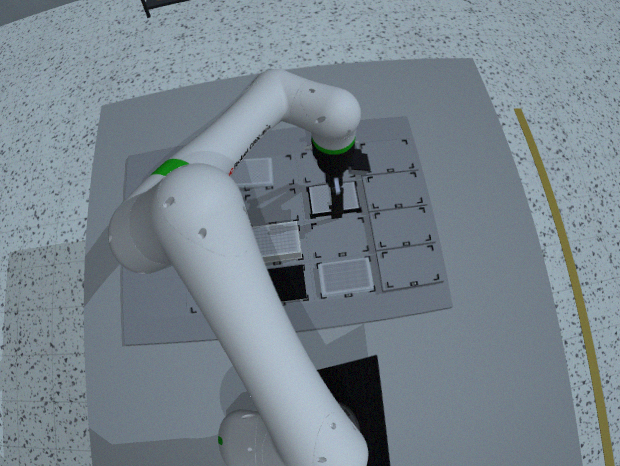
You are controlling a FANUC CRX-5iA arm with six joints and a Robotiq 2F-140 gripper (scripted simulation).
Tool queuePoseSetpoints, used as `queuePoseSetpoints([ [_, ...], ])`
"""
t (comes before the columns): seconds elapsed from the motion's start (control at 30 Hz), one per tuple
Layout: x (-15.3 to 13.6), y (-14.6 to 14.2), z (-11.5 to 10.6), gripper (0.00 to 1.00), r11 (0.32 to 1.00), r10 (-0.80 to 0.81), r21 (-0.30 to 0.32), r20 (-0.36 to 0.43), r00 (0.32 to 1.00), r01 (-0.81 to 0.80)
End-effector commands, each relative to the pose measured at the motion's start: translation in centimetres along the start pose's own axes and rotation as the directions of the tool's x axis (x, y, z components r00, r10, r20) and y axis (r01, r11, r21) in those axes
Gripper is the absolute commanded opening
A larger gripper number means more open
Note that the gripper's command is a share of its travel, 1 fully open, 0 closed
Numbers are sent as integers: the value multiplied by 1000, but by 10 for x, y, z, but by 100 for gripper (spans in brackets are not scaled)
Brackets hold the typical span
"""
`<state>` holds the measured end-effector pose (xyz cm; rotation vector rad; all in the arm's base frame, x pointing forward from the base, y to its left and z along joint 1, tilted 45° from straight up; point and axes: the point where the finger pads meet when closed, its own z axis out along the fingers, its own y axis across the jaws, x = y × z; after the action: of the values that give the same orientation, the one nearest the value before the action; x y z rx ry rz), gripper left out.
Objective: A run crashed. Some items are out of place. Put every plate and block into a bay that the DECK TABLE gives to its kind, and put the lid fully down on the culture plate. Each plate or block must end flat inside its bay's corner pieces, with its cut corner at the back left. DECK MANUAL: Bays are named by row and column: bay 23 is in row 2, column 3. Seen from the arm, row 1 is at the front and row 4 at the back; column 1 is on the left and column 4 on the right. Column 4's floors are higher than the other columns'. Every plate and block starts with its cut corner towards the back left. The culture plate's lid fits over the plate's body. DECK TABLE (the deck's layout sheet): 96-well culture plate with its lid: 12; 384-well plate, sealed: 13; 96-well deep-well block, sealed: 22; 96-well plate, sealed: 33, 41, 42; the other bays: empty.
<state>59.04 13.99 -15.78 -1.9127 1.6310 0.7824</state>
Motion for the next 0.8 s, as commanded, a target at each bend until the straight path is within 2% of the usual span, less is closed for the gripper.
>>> queuePoseSetpoints([
  [0.0,0,-1,-1,70,1000,0,2,-1,1000,0],
  [0.77,0,-1,-5,70,1000,0,2,-1,1000,0],
])
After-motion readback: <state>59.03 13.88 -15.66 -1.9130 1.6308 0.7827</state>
